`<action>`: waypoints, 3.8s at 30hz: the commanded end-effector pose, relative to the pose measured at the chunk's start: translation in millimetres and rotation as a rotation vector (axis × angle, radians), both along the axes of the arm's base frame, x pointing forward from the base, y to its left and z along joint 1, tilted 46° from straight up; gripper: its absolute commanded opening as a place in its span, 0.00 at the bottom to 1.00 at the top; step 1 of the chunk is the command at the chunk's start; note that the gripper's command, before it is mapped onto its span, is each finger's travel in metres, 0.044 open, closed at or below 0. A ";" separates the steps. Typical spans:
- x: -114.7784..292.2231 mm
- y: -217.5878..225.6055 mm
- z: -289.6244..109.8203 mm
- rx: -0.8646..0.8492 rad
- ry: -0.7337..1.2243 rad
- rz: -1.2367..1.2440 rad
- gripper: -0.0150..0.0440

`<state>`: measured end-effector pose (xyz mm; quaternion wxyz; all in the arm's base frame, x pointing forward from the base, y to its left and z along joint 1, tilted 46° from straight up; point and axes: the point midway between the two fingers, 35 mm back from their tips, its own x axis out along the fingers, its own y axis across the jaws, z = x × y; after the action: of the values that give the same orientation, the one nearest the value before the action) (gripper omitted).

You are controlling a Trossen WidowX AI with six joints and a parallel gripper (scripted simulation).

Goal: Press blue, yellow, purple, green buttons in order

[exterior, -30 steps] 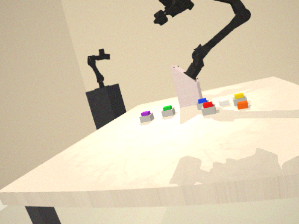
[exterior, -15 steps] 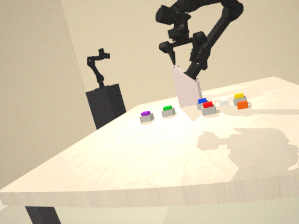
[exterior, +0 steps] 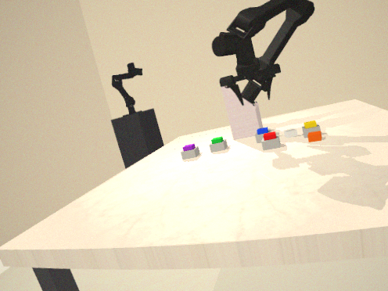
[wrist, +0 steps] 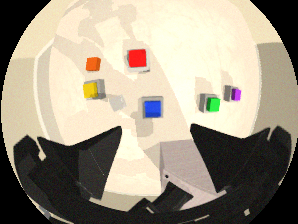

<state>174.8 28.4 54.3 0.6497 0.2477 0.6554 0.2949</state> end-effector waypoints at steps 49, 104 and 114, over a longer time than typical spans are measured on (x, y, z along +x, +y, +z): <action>-7.1 68.6 -64.9 0.010 0.009 0.009 0.29; 39.1 103.5 106.6 0.013 0.005 0.009 0.29; 36.2 147.9 64.5 0.017 0.004 0.009 0.29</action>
<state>214.4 160.1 133.6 0.6465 0.2477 0.6545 0.3038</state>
